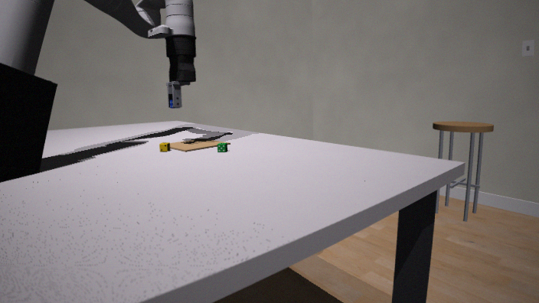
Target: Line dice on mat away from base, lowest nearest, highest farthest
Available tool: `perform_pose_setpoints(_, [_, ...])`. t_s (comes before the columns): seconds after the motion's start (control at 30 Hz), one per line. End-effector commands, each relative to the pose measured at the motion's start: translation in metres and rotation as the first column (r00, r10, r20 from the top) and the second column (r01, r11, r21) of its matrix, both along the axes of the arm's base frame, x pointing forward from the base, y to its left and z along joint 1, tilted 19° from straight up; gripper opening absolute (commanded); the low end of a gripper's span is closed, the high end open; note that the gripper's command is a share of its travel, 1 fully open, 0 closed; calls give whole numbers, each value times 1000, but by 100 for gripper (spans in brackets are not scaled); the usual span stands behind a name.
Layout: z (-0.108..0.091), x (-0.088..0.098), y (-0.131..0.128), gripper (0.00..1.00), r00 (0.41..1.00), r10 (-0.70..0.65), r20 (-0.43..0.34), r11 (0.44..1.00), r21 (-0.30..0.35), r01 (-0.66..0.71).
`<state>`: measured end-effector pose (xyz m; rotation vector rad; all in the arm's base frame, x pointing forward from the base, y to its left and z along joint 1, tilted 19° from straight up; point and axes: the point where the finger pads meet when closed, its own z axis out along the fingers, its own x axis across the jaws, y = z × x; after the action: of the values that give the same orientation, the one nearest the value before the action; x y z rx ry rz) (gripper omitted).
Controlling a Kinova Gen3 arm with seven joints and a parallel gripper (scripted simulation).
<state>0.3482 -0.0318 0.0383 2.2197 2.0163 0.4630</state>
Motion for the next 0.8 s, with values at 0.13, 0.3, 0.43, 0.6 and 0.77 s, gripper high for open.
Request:
perform_pose_setpoints(0.13, [0, 0, 1, 40, 1000, 3, 1, 1000, 0, -3])
perform_pose_setpoints(0.3, [-1, 1, 1, 40, 1000, 3, 1, 1000, 0, -3])
perform_pose_setpoints(0.43, [-9, 3, 2, 40, 1000, 3, 1, 1000, 0, -3])
perform_pose_setpoints(0.6, [-26, 9, 5, 40, 1000, 3, 1, 1000, 0, -3])
perform_pose_setpoints(0.77, [-39, 13, 6, 40, 1000, 3, 1, 1000, 0, -3])
